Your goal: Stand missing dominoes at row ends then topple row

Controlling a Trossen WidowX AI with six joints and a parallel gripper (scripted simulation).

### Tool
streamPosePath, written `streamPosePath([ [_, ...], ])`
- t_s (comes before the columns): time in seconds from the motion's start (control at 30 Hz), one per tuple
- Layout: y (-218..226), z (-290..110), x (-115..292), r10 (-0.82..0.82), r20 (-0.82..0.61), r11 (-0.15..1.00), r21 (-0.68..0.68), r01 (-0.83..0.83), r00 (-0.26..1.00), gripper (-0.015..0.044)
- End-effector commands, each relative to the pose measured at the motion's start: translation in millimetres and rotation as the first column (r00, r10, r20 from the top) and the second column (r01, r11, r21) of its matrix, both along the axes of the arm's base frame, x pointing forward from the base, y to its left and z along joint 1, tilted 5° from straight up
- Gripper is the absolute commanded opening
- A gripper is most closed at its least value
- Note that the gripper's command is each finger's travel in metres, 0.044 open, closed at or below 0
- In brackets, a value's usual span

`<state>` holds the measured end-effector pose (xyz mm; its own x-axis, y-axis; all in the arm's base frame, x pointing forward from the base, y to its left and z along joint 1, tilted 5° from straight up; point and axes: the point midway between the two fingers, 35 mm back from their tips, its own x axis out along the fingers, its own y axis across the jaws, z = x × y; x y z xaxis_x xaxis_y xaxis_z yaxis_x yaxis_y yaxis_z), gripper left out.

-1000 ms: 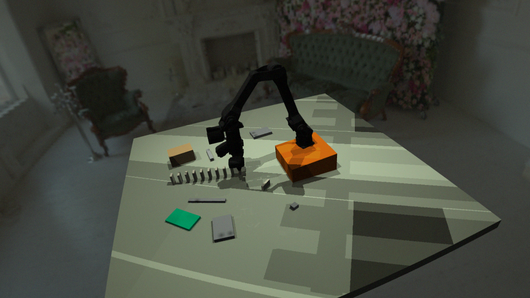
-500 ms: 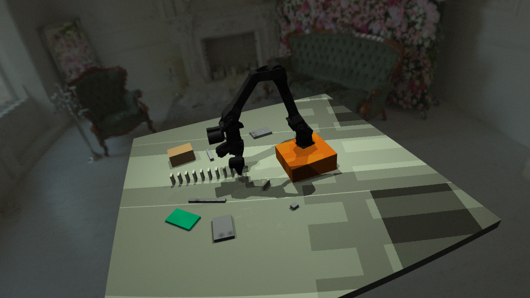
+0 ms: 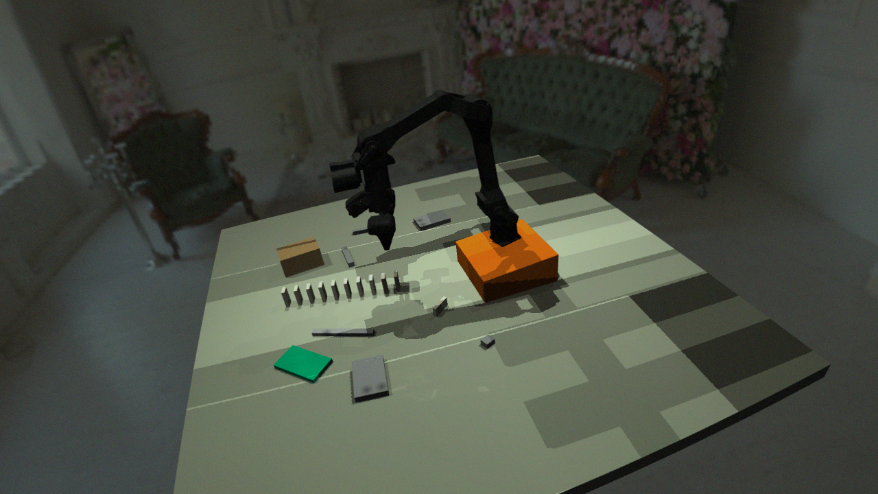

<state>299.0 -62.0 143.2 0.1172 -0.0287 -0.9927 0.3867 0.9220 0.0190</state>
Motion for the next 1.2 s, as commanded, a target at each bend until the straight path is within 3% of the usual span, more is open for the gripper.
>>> streamPosePath([
  [0.0,3.2,4.4,-4.1,0.012,-0.014,1.0,0.002,-0.012,1.0,0.044],
  [0.2,75.5,-32.3,-4.9,0.403,-0.033,0.914,-0.027,-0.404,0.914,0.044],
  [0.43,153.6,-75.0,-34.5,0.779,-0.063,0.622,-0.054,-0.781,0.624,0.044],
  [0.77,155.2,-77.7,-34.0,0.786,-0.064,0.612,-0.055,-0.789,0.615,0.044],
  [0.97,154.7,-133.9,-28.2,0.786,-0.064,0.612,-0.055,-0.789,0.615,0.044],
  [1.17,153.7,-140.6,-26.1,0.786,-0.064,0.612,-0.055,-0.789,0.615,0.044],
])
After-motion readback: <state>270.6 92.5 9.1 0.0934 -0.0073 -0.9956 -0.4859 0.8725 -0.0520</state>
